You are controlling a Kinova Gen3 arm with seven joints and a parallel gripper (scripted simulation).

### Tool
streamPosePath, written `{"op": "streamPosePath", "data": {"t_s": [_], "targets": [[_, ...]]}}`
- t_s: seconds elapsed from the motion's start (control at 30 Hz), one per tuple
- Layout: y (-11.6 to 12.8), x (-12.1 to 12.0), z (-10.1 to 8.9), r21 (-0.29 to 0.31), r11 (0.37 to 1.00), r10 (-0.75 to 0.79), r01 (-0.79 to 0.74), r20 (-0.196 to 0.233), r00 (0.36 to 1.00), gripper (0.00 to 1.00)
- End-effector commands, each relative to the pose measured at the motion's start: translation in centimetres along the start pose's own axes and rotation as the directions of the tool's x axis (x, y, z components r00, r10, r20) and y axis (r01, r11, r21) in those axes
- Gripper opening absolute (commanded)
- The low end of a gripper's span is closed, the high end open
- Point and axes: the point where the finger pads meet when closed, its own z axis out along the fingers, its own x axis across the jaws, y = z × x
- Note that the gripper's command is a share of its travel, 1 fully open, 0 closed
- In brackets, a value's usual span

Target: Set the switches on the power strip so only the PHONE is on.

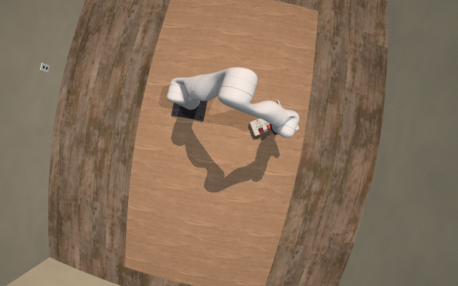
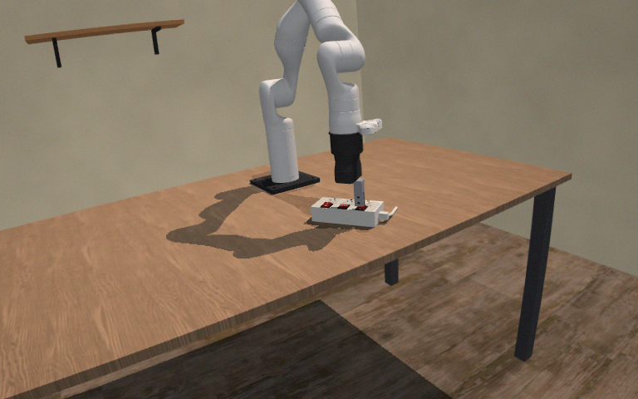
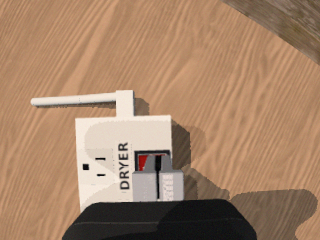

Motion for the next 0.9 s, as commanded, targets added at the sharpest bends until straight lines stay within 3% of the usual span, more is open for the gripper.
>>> {"op": "streamPosePath", "data": {"t_s": [0.0,0.33,0.87], "targets": [[-0.2,0.1,-0.6,0.006,1.0,-0.001,0.001,-0.005,1.0,0.0],[-0.2,0.1,-3.0,0.006,1.0,-0.001,0.001,-0.005,1.0,0.0],[-0.2,0.1,-3.2,0.006,1.0,-0.001,0.001,-0.005,1.0,0.0]]}}
